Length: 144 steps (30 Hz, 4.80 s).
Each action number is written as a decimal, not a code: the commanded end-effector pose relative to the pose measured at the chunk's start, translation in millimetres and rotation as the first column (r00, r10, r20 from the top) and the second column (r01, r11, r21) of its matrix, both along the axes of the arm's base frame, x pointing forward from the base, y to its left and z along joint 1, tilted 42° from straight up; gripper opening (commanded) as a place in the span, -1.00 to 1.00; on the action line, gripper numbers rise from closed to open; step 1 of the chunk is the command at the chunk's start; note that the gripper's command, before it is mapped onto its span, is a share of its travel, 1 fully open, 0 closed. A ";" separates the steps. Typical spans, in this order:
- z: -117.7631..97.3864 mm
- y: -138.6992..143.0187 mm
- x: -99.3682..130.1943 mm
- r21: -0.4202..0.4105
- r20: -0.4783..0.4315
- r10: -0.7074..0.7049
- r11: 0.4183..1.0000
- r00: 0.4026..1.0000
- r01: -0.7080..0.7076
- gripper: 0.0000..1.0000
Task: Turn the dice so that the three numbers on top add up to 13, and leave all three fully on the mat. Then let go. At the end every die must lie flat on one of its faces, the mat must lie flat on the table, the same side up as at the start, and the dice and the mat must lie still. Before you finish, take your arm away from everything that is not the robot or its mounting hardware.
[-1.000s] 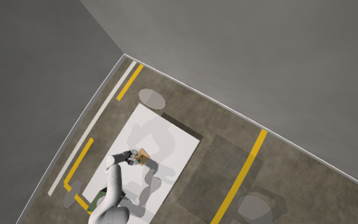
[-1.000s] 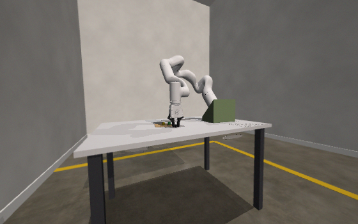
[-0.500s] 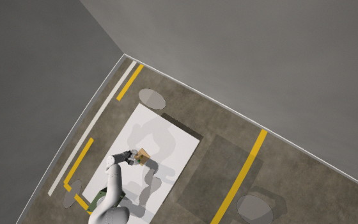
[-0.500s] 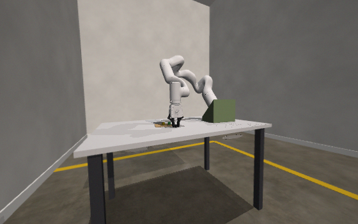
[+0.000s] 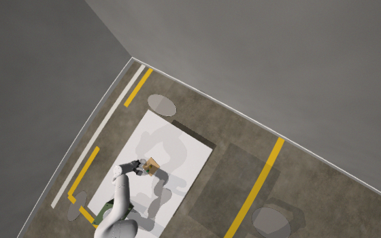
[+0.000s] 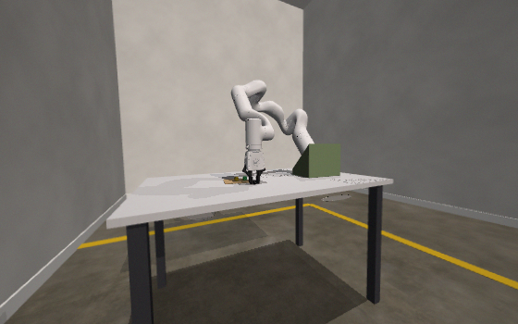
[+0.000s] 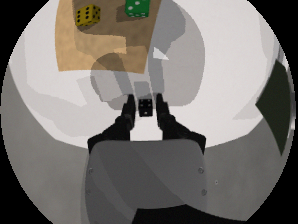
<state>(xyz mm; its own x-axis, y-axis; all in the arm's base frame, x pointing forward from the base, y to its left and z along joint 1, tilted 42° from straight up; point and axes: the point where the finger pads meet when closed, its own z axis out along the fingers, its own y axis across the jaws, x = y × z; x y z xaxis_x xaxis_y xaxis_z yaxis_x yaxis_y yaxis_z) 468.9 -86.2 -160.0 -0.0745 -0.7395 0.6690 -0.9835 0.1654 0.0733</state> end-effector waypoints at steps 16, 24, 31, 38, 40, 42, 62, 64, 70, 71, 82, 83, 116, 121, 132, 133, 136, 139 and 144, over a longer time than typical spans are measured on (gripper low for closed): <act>0.4 0.5 0.9 0.000 0.002 0.001 1.000 1.000 -0.001 -0.69; 0.4 0.5 0.9 0.000 0.002 0.001 1.000 1.000 -0.001 -0.69; 0.4 0.5 0.9 0.000 0.002 0.001 1.000 1.000 -0.001 -0.69; 0.8 0.8 1.0 0.000 0.002 0.001 1.000 1.000 -0.001 -0.69; 3.0 2.8 1.5 0.000 0.002 0.001 1.000 1.000 -0.001 -0.69; 8.0 7.2 2.6 0.000 0.002 0.001 1.000 1.000 -0.001 -0.69; 74.4 65.7 17.2 0.000 0.002 0.001 1.000 1.000 -0.001 -0.69; 74.4 65.7 17.2 0.000 0.002 0.001 1.000 1.000 -0.001 -0.69; 74.4 65.7 17.2 0.000 0.002 0.001 1.000 1.000 -0.001 -0.69; 74.4 65.7 17.2 0.000 0.001 0.001 1.000 1.000 -0.001 -0.69; 72.1 65.4 18.7 0.063 -0.170 0.205 0.978 0.964 -0.197 -0.69; 72.1 65.4 18.7 0.063 -0.170 0.205 0.978 0.964 -0.197 -0.69; 63.5 64.3 23.9 0.516 -0.539 0.794 0.574 0.280 -0.636 -0.69; 62.2 64.2 24.7 0.595 -0.539 0.832 0.485 0.129 -0.641 -0.69; 59.9 63.9 26.0 0.723 -0.502 0.855 0.331 -0.132 -0.606 -0.69; 59.9 63.9 26.0 0.726 -0.501 0.855 0.328 -0.137 -0.605 -0.69; 59.9 63.9 26.0 0.726 -0.500 0.855 0.327 -0.139 -0.605 -0.69; 59.9 63.8 26.0 0.726 -0.500 0.855 0.326 -0.139 -0.606 -0.69; 60.2 62.9 26.3 0.705 -0.506 0.850 0.310 -0.146 -0.638 -0.69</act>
<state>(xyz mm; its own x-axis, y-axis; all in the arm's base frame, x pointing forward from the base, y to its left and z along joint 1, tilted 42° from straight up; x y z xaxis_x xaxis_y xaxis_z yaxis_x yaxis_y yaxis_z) 494.1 -23.3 -100.4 0.9839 -0.0287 -0.1763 0.0940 -0.7557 0.6481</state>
